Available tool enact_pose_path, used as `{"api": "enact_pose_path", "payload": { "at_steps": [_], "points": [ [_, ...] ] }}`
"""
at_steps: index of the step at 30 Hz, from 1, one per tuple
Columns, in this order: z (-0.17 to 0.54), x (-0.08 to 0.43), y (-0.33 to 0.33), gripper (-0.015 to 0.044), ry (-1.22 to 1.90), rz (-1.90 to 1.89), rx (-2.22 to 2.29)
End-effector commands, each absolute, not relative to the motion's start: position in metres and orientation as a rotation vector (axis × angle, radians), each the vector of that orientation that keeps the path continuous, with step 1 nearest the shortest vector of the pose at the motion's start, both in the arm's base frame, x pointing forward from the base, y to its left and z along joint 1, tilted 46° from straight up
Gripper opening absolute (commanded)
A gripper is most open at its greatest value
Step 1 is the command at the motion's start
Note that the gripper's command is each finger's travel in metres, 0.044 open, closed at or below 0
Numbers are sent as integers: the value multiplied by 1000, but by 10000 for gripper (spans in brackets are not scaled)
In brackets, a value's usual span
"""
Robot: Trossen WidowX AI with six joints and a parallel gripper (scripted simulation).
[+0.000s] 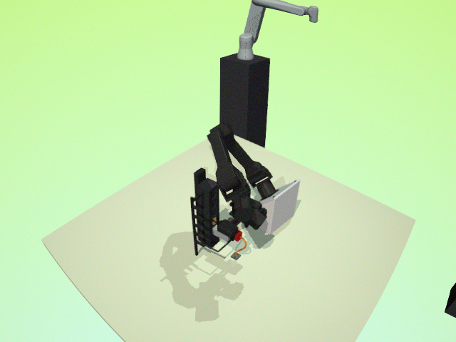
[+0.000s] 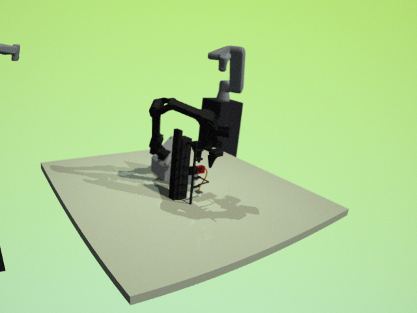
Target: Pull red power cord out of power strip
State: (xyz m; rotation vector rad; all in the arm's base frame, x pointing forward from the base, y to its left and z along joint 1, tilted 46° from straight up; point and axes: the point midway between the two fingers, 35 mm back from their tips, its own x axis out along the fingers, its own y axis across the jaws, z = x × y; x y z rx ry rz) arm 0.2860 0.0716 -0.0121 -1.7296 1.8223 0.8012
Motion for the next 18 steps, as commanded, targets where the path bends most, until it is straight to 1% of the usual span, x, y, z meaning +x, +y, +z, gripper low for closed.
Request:
{"api": "enact_pose_path", "payload": {
  "at_steps": [1,18],
  "points": [
    [-33,282,103,440,1818,814,-1733],
    [-37,281,109,440,1818,814,-1733]
  ]
}}
